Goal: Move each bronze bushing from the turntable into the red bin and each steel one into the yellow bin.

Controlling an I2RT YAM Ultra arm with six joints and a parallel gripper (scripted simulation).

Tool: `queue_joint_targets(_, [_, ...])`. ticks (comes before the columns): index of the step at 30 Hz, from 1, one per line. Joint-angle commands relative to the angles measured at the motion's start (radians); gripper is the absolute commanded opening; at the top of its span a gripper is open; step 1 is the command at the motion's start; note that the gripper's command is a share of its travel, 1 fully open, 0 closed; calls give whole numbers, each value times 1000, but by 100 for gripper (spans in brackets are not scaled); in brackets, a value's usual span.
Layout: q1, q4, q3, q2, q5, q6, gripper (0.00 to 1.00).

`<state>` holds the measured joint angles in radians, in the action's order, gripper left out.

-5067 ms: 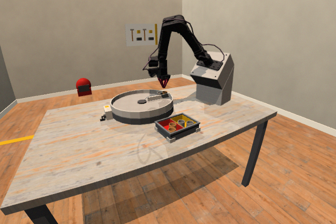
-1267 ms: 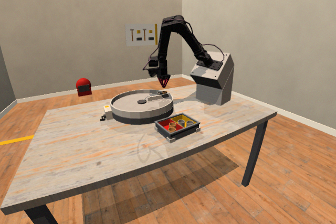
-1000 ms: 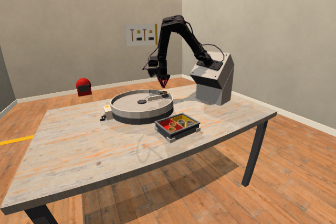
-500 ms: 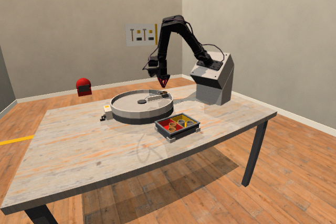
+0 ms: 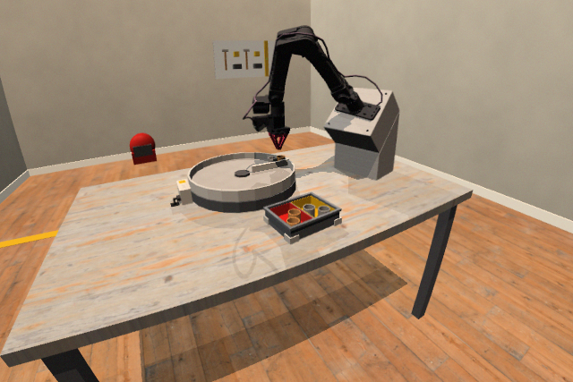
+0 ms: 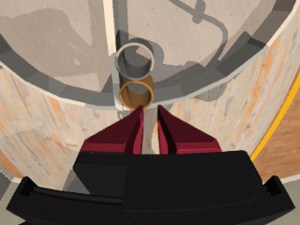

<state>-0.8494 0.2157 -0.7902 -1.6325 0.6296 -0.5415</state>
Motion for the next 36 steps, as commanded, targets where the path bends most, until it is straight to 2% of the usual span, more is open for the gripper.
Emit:
queue_joint_targets(1, [-21, 3, -10, 1, 13, 5, 14])
queue_joint_targets(8, [-20, -8, 25, 20, 13, 5, 14])
queue_joint_targets(11, [-20, -14, 4, 26, 13, 4, 14])
queue_joint_targets(36, [-20, -5, 4, 26, 13, 4, 14])
